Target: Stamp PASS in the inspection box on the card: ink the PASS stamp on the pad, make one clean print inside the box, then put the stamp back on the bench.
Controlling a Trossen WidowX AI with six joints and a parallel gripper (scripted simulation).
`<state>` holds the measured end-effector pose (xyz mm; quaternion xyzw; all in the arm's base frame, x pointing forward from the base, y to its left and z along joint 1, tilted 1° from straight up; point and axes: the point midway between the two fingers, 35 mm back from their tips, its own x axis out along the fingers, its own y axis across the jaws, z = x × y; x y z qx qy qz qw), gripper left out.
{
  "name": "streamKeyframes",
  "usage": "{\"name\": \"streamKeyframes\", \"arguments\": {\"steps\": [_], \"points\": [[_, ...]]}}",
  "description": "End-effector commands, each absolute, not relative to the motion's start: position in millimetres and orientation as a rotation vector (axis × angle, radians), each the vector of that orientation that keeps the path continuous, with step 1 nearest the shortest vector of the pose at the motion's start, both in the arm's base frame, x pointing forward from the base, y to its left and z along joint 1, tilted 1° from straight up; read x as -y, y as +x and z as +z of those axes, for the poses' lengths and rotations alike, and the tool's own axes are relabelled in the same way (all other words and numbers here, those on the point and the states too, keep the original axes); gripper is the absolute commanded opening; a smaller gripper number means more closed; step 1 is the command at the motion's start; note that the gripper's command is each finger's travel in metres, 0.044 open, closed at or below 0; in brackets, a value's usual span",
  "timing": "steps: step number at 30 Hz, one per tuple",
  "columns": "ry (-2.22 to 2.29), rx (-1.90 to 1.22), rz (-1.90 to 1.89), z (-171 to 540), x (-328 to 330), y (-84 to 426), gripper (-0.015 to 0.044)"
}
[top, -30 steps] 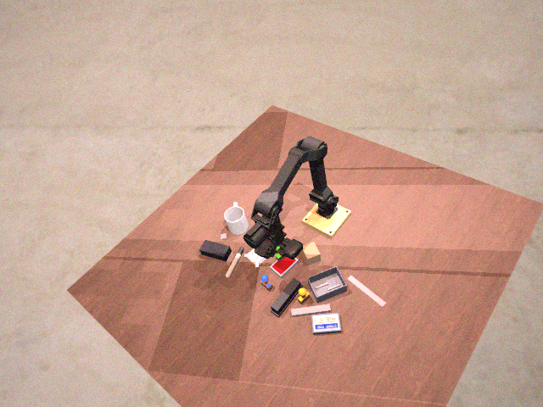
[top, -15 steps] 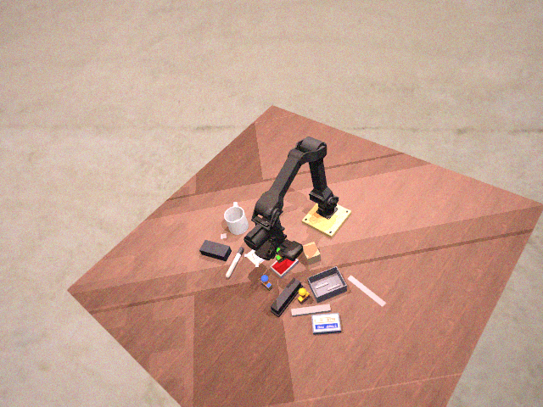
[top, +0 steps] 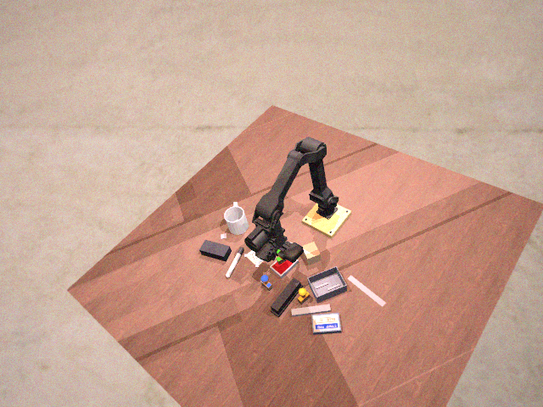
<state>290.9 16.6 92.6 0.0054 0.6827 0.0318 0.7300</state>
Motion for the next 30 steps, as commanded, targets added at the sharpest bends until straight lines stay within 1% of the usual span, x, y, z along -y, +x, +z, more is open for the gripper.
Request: {"name": "streamKeyframes", "arguments": {"steps": [1, 30], "points": [[0.013, -1.503, 0.078, 90, -17, 291, 0.0000], [0.017, -1.500, 0.079, 71, -17, 290, 0.0000]]}}
